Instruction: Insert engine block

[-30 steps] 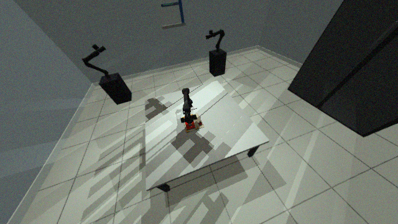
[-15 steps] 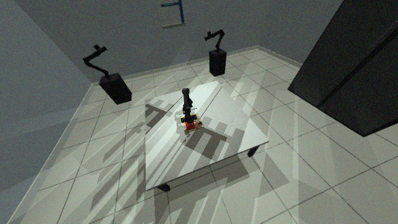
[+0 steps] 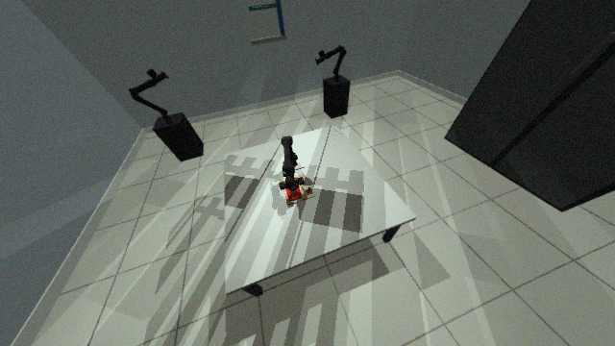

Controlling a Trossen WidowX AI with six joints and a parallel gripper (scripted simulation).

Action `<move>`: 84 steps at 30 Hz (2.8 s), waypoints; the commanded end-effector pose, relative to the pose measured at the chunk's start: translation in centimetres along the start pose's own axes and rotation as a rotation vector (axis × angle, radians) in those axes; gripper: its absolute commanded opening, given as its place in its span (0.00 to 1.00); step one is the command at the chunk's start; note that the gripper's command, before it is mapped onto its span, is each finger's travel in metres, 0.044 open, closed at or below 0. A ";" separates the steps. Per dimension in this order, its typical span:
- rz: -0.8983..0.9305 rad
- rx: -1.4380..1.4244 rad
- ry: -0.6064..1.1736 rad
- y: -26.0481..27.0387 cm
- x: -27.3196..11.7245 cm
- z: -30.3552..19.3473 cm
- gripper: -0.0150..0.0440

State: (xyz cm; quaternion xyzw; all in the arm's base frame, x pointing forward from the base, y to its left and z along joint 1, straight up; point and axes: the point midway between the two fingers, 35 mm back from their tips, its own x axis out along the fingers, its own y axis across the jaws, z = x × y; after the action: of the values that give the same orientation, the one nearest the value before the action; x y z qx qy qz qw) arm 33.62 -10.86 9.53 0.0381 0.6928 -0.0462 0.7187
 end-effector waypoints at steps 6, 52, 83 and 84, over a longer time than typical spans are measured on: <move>0.002 0.000 0.002 0.0 0.3 0.0 0.52; 0.002 0.002 0.002 0.0 1.4 -0.1 0.52; 0.000 0.002 0.000 0.0 1.8 0.0 0.92; 0.000 0.002 0.000 0.0 1.8 0.0 0.97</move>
State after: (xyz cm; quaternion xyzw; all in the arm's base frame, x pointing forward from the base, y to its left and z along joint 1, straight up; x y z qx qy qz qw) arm 33.65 -10.86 7.75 0.0395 0.6929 -0.0467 0.7184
